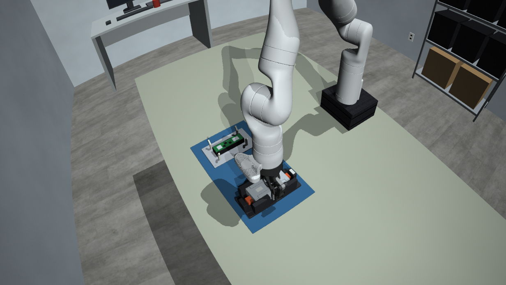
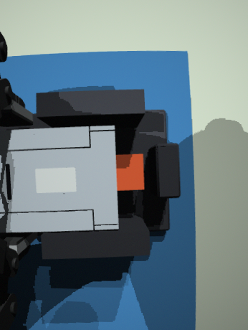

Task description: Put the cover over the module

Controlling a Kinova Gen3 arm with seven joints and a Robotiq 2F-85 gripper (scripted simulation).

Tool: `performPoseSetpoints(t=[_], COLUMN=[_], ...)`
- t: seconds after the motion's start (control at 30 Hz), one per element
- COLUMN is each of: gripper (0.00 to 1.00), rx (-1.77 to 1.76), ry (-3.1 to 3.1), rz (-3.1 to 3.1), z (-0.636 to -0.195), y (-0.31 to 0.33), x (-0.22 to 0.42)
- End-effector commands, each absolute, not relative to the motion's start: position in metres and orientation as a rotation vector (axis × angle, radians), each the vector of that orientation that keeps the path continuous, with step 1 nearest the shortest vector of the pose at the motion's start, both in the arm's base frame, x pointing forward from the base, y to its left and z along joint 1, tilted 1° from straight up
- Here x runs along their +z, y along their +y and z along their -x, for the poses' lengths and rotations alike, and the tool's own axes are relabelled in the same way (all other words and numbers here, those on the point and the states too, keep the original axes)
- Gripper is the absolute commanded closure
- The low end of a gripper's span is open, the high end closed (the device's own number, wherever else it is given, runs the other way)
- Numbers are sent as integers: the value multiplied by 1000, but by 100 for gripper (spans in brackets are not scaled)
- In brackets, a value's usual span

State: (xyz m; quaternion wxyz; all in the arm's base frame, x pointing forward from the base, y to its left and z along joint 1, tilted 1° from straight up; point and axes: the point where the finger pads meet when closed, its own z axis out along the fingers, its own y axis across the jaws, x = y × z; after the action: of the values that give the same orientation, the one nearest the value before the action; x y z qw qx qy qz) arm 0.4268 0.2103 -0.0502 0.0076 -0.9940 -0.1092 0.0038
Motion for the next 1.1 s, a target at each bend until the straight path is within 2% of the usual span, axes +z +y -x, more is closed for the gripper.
performPoseSetpoints(t=[0.0,0.17,0.2,1.07], gripper=[30,30,100,100], rx=[9,9,9,9], ry=[-341,-341,-341,-340], rz=[3107,3107,3107,3108], z=[-427,-427,-427,-428], y=[211,211,211,210], x=[-49,-49,-49,-49])
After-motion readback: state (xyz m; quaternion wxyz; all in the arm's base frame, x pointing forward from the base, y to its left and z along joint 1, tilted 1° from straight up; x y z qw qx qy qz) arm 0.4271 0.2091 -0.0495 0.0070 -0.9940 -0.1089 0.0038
